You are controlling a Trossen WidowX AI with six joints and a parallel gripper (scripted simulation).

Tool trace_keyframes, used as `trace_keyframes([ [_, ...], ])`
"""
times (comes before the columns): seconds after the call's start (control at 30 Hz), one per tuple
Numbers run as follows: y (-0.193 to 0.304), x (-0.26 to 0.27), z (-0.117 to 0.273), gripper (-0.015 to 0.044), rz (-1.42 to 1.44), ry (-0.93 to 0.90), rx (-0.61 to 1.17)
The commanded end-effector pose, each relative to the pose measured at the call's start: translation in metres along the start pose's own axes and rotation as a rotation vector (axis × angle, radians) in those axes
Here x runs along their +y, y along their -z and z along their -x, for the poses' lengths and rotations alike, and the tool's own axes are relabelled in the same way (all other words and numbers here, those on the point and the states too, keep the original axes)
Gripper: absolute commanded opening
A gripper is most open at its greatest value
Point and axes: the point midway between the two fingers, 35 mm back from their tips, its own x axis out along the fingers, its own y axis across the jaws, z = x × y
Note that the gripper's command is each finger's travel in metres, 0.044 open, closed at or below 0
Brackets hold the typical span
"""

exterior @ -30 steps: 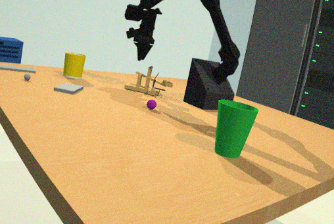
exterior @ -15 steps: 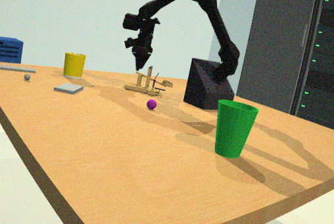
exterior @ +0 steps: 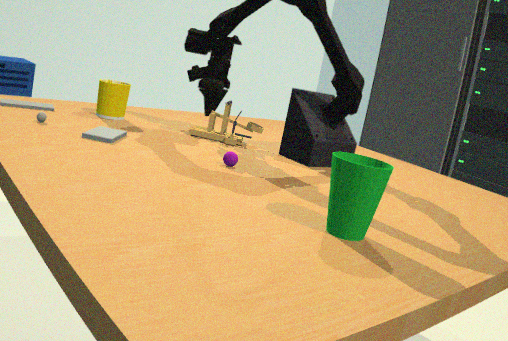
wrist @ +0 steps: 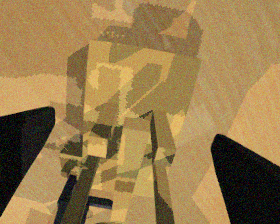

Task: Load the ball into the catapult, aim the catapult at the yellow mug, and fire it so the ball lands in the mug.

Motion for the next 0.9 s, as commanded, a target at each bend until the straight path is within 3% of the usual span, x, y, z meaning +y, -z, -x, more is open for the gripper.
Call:
trace_keyframes([
  [0.0,0.002,0.0,-0.011,0.044,-0.005,-0.007,0.009],
  [0.63,0.003,0.001,-0.031,0.044,-0.005,-0.008,0.009],
  [0.87,0.003,0.0,-0.028,0.0256,-0.001,-0.002,0.006],
])
